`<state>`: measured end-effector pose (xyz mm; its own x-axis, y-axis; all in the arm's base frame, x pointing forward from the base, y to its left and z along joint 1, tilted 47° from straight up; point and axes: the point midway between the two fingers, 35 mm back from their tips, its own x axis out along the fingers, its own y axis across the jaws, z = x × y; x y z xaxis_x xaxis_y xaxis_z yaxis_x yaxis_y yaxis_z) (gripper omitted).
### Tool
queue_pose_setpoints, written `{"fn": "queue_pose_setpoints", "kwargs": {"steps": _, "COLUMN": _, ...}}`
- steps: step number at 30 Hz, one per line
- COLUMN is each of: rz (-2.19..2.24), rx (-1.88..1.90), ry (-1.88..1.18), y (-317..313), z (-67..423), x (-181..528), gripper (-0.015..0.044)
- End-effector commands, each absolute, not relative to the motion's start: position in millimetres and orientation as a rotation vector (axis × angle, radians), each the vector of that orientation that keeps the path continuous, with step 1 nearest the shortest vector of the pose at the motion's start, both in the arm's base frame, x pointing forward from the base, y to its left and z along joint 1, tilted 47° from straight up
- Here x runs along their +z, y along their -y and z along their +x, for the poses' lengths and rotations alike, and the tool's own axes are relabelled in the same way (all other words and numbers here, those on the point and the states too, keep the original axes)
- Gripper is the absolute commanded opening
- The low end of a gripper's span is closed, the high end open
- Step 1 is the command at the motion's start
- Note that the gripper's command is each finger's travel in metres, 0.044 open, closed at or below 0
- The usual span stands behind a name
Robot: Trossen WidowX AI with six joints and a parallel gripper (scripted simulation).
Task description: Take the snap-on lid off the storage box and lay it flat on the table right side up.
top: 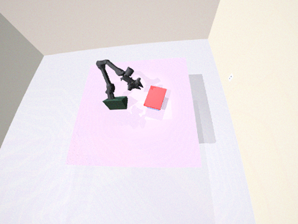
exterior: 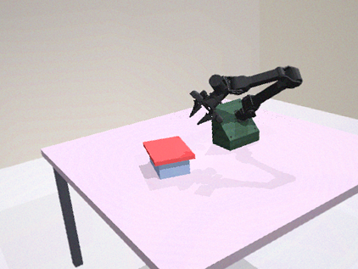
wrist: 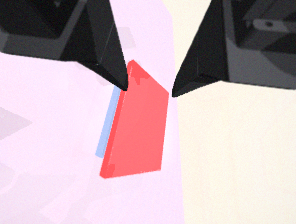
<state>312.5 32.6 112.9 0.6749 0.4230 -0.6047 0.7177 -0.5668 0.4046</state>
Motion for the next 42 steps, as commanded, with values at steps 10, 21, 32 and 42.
{"fn": "queue_pose_setpoints", "kwargs": {"steps": 10, "rz": 2.252, "rx": -0.600, "ry": -0.894, "y": -84, "z": 303, "x": 67, "gripper": 0.0235}}
{"fn": "queue_pose_setpoints", "kwargs": {"steps": 21, "rz": 2.250, "rx": -0.599, "ry": -0.895, "y": -88, "z": 309, "x": 62, "gripper": 0.0235}}
{"fn": "queue_pose_setpoints", "kwargs": {"steps": 32, "rz": 2.250, "rx": -0.598, "ry": -0.895, "y": -96, "z": 321, "x": 53, "gripper": 0.0235}}
{"fn": "queue_pose_setpoints", "kwargs": {"steps": 42, "rz": 2.251, "rx": -0.598, "ry": -0.894, "y": -102, "z": 332, "x": 44, "gripper": 0.0235}}
